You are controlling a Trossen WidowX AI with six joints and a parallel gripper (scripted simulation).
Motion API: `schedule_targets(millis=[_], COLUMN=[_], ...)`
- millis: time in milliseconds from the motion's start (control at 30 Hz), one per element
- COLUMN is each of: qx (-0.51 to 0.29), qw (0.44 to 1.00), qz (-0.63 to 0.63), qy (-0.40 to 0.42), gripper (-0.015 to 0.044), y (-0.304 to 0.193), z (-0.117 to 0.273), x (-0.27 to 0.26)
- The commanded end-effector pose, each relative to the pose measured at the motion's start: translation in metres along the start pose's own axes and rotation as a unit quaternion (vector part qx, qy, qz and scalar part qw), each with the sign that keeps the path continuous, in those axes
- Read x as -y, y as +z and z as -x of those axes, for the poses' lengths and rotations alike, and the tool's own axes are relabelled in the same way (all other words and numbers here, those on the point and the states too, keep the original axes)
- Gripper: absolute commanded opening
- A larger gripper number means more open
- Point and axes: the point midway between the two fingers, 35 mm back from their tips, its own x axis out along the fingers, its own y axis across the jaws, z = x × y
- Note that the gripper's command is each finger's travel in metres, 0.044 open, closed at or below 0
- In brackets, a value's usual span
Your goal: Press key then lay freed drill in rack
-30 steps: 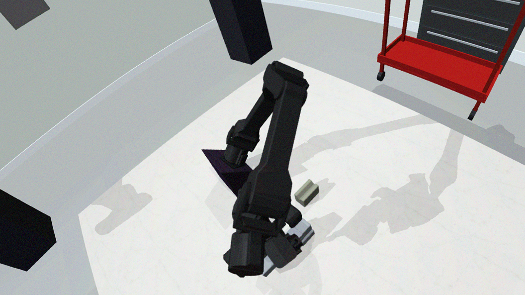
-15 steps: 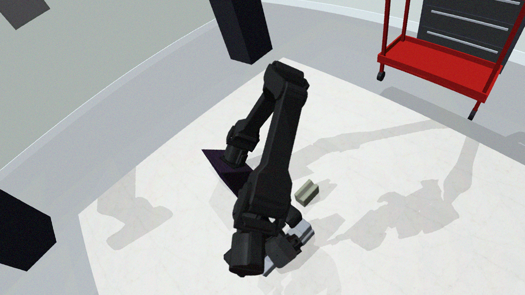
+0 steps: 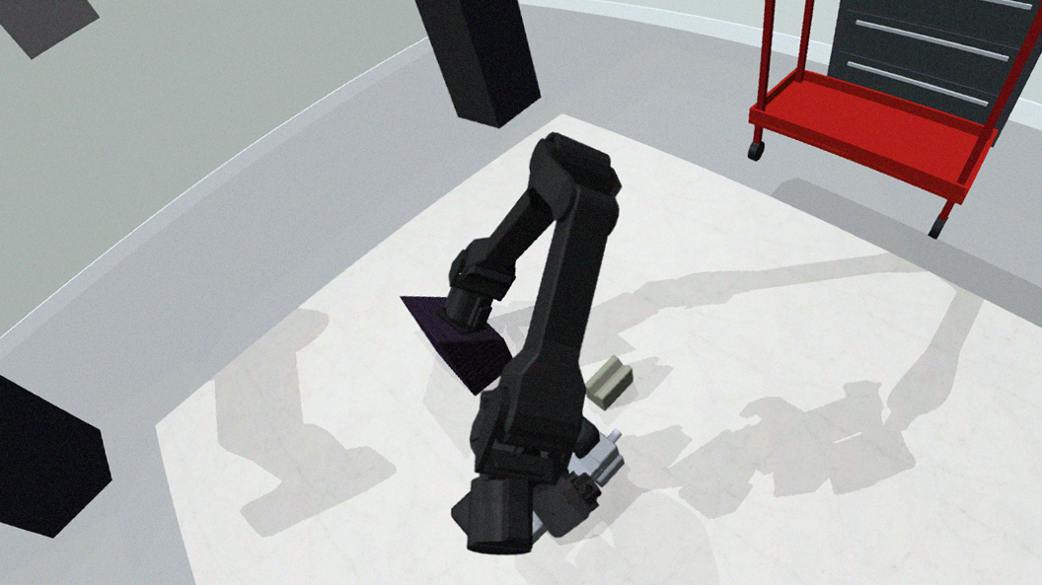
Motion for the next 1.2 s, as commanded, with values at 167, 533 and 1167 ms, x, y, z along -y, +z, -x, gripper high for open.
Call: schedule_targets(millis=[167, 533, 1167], qx=[-0.003, -0.002, 0.004], qw=[1.0, 0.887, 0.71], qz=[-0.004, 0.462, 0.704], qy=[0.002, -0.007, 0.008], gripper=[0.0236, 0.044, 0.044], y=[0.005, 0.021, 0.005], z=[0.066, 0.013, -0.019], x=[0.005, -0.1, -0.161])
